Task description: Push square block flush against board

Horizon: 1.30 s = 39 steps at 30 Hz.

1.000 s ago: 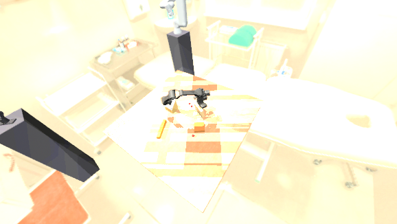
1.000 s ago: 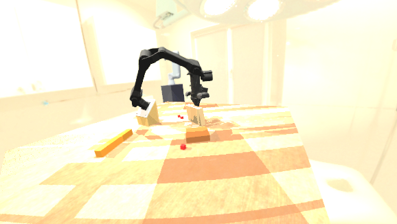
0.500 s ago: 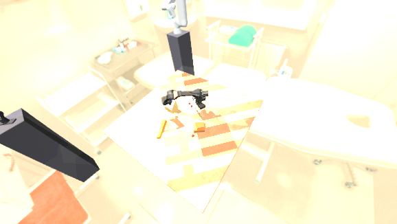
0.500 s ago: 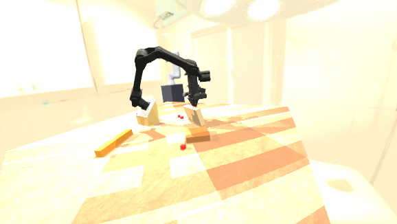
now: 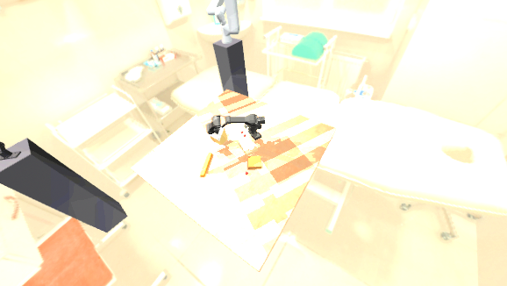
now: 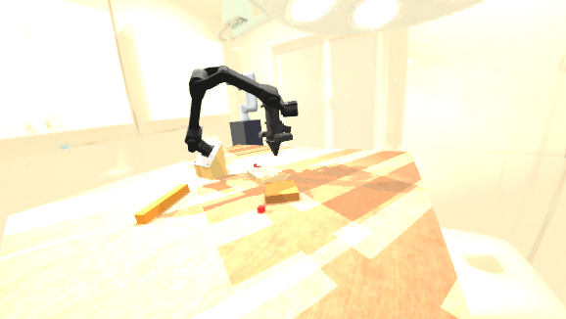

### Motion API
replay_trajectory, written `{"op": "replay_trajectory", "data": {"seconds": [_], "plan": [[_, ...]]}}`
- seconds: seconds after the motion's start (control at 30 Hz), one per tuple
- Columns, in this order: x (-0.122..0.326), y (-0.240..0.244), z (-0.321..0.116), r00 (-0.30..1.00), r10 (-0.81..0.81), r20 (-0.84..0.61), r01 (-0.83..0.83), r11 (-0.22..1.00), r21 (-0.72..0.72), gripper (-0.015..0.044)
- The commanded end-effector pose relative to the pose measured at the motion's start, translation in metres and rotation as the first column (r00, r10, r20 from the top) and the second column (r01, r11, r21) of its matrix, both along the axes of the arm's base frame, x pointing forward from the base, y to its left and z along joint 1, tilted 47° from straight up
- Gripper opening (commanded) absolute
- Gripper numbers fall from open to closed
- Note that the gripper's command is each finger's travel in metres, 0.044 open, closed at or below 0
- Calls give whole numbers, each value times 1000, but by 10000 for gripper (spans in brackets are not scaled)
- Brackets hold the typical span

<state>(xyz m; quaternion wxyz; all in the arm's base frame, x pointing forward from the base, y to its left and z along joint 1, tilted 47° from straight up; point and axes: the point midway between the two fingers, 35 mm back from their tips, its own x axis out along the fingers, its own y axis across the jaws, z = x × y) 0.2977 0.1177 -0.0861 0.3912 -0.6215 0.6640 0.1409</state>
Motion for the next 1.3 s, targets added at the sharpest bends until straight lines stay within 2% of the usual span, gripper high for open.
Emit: {"op": "replay_trajectory", "data": {"seconds": [0.0, 0.87, 1.03, 1.27], "plan": [[3, 3, -3, 1000, 5, -1, -5, 1000, -3, 0], [16, 30, -30, 1000, 5, 1, -5, 1000, 0, 0], [12, 62, 6, 1000, 6, 0, -6, 1000, 2, 0], [11, 64, 8, 1000, 5, 0, -5, 1000, 2, 0]]}}
